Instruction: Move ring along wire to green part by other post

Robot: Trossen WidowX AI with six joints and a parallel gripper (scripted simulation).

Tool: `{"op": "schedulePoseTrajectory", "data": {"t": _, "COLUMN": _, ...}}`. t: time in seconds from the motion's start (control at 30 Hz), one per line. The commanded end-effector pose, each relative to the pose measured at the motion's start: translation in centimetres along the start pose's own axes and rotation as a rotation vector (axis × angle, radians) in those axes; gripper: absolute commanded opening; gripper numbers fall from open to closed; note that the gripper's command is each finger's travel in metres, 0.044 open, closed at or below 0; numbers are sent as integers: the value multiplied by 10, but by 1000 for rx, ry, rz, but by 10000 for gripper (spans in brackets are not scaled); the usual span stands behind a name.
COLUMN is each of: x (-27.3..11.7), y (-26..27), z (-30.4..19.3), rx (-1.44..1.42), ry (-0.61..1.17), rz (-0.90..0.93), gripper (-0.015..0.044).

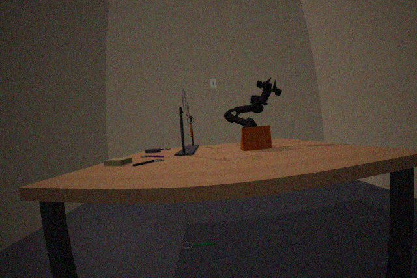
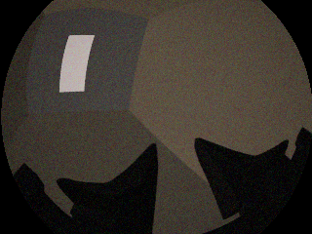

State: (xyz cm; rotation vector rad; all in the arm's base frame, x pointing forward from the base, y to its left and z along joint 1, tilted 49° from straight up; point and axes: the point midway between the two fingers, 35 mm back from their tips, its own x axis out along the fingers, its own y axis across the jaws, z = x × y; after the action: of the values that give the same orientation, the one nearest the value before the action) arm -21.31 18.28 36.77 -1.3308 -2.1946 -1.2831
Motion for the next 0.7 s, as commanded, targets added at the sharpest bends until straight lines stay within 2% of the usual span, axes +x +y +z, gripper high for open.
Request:
{"op": "schedulePoseTrajectory", "data": {"t": 0.0, "x": 13, "y": 22, "z": 22, "rx": -191, "ry": -61, "rz": 40, "gripper": 160}}
{"op": "schedulePoseTrajectory", "data": {"t": 0.33, "x": 26, "y": 86, "z": 73, "rx": -614, "ry": -239, "rz": 107, "gripper": 160}}
{"op": "schedulePoseTrajectory", "data": {"t": 0.67, "x": 19, "y": 162, "z": 115, "rx": -1019, "ry": -452, "rz": 129, "gripper": 160}}
